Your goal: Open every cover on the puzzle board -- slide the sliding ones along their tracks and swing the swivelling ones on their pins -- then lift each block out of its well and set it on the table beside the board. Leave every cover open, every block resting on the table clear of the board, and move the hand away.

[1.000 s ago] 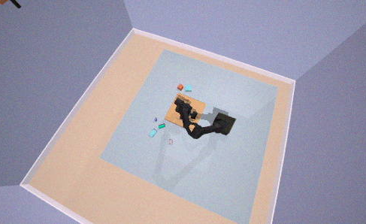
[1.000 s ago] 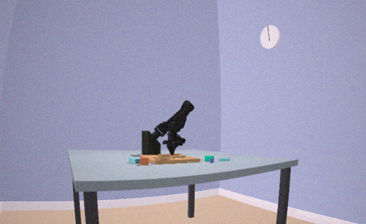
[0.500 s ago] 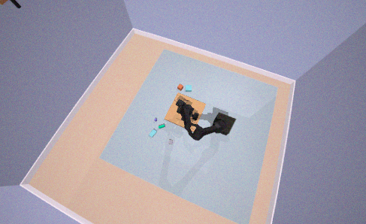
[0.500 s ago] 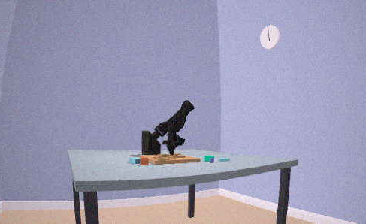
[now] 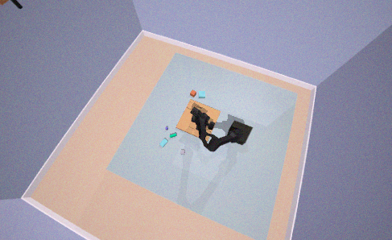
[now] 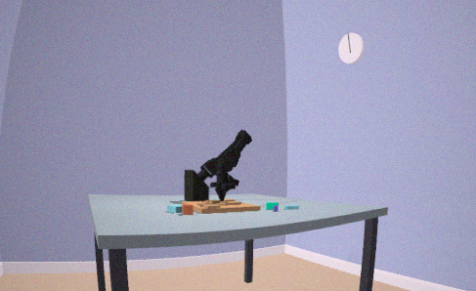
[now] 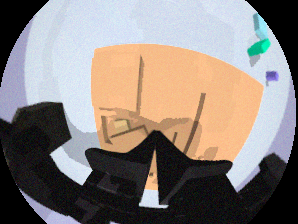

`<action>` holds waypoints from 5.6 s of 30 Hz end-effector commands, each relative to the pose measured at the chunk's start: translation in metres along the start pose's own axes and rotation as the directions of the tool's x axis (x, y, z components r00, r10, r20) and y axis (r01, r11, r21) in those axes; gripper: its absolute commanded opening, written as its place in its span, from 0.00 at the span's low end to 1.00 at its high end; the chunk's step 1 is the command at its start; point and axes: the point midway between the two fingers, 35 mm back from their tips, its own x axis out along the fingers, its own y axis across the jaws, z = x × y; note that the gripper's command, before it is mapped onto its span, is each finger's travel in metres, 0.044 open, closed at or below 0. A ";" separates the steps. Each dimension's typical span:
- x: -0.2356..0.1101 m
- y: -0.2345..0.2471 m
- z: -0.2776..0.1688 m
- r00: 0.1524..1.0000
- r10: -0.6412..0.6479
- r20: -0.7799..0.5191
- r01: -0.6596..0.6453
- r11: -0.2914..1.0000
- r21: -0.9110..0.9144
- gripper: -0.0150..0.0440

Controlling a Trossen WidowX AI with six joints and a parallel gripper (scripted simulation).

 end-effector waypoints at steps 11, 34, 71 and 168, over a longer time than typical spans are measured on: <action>0.001 0.018 -0.004 1.000 0.005 0.001 -0.005 1.000 0.001 0.25; 0.001 0.042 -0.014 1.000 0.005 0.000 -0.005 1.000 0.002 0.25; 0.001 0.069 -0.045 1.000 0.006 -0.002 -0.006 1.000 0.003 0.25; -0.058 -0.041 0.044 1.000 0.002 0.000 0.002 -1.000 0.001 0.25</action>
